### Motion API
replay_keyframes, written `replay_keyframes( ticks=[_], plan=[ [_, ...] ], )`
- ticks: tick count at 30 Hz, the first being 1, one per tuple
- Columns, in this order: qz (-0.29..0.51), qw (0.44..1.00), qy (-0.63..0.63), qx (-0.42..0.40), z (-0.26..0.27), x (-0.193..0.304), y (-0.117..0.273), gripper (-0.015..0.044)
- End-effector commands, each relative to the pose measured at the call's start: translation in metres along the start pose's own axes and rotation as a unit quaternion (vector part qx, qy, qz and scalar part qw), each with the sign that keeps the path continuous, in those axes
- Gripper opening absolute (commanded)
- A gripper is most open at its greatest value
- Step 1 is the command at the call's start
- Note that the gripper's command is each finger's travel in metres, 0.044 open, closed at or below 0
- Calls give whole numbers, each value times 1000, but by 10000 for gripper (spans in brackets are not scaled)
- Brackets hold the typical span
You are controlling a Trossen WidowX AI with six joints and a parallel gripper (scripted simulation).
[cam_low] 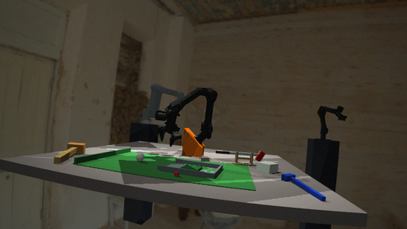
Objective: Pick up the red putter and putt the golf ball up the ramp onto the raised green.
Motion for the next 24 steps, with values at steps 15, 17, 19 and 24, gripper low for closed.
replay_keyframes(
  ticks=[15, 17, 19, 24],
  plan=[
    [48, 730, 681, 37, -76, 10, 29, 440],
    [61, 653, 753, 44, -86, 9, 32, 440],
    [76, 570, 817, 50, -96, 7, 35, 440],
    [108, 411, 904, 55, -116, 4, 41, 440]
  ],
)
Point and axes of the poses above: the point midway between the two fingers, 35 mm back from their tips, its own y axis back along the fingers, its own z axis across the jaws, x = y × z, the point moved 7 cm from there along y, back along the fingers, and after that the axes turned 2 degrees about y, right-handed, at the moved point
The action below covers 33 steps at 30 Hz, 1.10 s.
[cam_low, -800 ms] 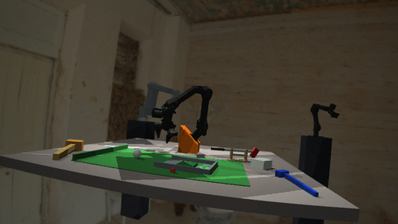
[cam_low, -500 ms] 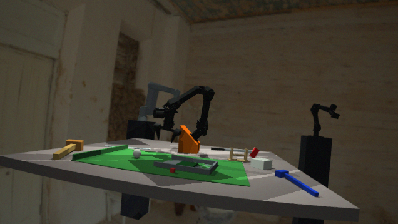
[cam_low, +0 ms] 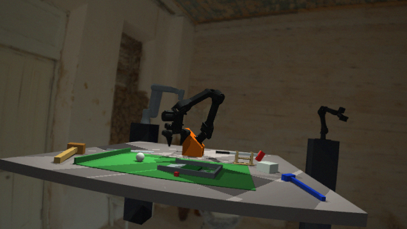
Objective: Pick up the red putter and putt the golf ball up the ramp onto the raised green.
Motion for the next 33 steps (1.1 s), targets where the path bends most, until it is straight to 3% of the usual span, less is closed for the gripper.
replay_keyframes(
  ticks=[1, 8, 16, 33],
  plan=[
    [59, 894, 443, -10, -12, 50, 10, 440],
    [92, 774, 626, -30, -20, 73, 14, 440],
    [117, 594, 793, -68, -30, 96, 19, 440],
    [120, 115, 970, -175, -55, 147, 28, 440]
  ],
)
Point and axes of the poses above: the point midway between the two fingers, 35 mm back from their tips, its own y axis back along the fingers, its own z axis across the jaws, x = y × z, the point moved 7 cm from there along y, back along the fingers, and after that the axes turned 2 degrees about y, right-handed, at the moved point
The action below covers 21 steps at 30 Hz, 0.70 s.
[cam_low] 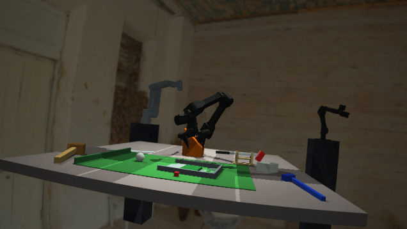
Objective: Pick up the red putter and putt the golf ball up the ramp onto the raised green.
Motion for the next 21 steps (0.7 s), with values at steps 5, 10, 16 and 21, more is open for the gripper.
replay_keyframes(
  ticks=[5, 10, 16, 21],
  plan=[
    [-50, 844, 529, -76, 65, -4, -5, 440],
    [-77, 753, 647, -85, 80, -5, -6, 440],
    [-114, 621, 771, -87, 101, -3, -8, 440],
    [-128, 556, 817, -83, 108, -1, -9, 440]
  ],
)
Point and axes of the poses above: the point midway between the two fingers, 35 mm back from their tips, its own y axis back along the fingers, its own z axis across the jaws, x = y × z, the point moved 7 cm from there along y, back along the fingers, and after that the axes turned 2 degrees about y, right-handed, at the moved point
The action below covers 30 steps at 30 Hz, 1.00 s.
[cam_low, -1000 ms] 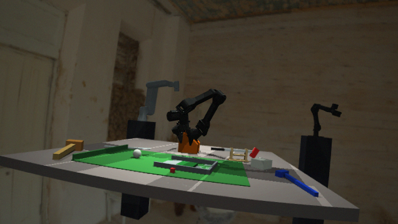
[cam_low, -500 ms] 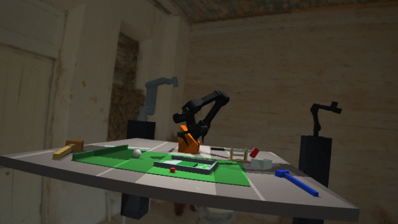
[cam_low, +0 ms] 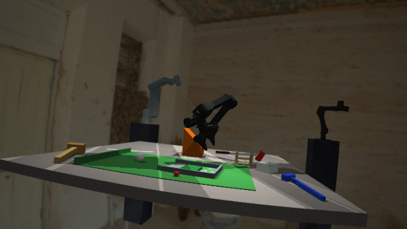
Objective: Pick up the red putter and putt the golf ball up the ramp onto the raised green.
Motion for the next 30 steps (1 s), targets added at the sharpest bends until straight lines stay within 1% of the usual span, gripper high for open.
replay_keyframes(
  ticks=[1, 16, 22, 30],
  plan=[
    [-53, 944, 326, 7, 13, -35, -9, 440],
    [-52, 944, 326, 7, 12, -35, -9, 440],
    [-53, 944, 326, 7, 12, -37, -29, 440],
    [-53, 944, 326, 7, 13, -38, -45, 440]
  ],
)
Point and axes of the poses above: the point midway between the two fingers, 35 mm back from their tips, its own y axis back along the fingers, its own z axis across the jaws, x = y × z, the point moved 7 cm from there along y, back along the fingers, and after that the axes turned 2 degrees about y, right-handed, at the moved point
